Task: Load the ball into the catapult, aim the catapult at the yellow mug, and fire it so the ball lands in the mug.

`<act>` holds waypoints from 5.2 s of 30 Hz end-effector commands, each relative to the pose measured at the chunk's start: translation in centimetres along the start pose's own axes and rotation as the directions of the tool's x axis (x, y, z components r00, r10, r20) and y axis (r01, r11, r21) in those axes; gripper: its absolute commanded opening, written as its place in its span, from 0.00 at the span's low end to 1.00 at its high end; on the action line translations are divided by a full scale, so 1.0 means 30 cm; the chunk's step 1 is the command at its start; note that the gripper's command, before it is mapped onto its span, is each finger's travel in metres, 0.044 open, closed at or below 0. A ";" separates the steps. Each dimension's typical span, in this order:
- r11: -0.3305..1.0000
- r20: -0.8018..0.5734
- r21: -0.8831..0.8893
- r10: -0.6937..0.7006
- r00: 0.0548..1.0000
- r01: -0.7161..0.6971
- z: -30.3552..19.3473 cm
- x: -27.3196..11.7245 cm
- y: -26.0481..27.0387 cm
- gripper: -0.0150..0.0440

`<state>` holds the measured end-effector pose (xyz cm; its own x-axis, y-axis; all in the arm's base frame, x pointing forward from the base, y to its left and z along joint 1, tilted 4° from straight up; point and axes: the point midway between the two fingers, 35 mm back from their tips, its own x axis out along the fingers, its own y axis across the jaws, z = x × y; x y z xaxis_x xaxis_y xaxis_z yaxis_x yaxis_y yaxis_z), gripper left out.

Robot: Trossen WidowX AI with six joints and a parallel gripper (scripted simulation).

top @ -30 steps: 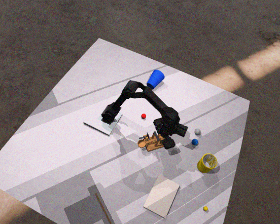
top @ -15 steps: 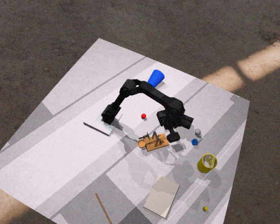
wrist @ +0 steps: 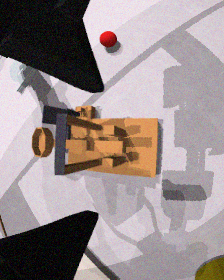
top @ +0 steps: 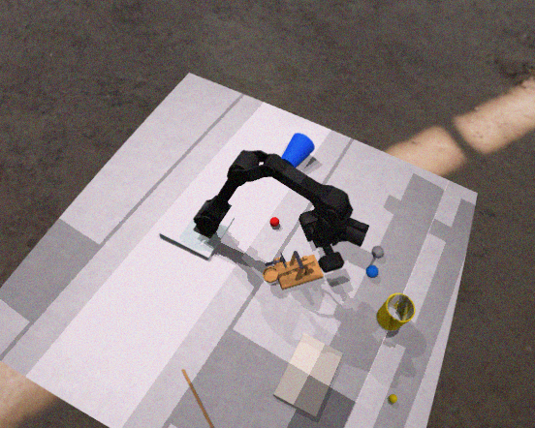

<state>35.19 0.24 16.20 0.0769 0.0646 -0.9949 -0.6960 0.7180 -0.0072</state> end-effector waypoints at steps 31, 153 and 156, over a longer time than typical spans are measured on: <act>1.000 -0.013 0.004 0.012 1.000 -0.012 -0.011 0.260 0.011 1.00; 0.713 -0.015 0.701 0.013 1.000 0.001 -0.024 0.121 -0.069 1.00; 0.713 -0.016 0.701 0.013 1.000 0.002 -0.029 -0.014 -0.063 1.00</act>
<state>36.13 -1.49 12.58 0.0331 0.0644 -0.9974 0.0116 0.9978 0.0648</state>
